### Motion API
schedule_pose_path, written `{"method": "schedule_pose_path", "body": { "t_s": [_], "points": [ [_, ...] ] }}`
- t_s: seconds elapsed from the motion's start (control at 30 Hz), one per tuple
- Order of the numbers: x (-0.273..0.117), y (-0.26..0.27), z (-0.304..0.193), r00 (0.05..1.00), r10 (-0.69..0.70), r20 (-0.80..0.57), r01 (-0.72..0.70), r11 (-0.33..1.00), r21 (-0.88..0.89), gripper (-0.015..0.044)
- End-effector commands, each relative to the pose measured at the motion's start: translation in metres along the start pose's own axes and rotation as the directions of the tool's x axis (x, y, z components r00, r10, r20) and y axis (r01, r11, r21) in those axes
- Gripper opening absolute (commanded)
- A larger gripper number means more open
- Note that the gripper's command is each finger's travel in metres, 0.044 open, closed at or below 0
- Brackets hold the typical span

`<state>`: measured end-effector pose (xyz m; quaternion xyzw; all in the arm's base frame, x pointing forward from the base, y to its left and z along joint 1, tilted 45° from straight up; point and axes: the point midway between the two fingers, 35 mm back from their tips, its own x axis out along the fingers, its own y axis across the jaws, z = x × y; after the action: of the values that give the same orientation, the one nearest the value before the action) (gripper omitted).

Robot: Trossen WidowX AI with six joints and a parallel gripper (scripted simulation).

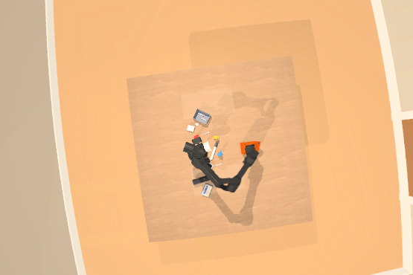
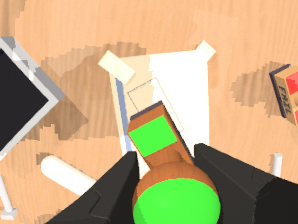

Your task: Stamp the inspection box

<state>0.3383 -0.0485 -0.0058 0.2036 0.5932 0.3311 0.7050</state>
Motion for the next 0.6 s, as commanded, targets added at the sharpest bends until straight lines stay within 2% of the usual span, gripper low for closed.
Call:
{"method": "schedule_pose_path", "body": {
  "t_s": [0.0,0.57],
  "points": [
    [0.006,0.000,-0.002,1.000,0.009,-0.004,-0.009,1.000,0.010,0.0000],
    [0.017,-0.001,-0.002,1.000,0.008,-0.001,-0.008,1.000,0.010,0.0000]
  ]
}}
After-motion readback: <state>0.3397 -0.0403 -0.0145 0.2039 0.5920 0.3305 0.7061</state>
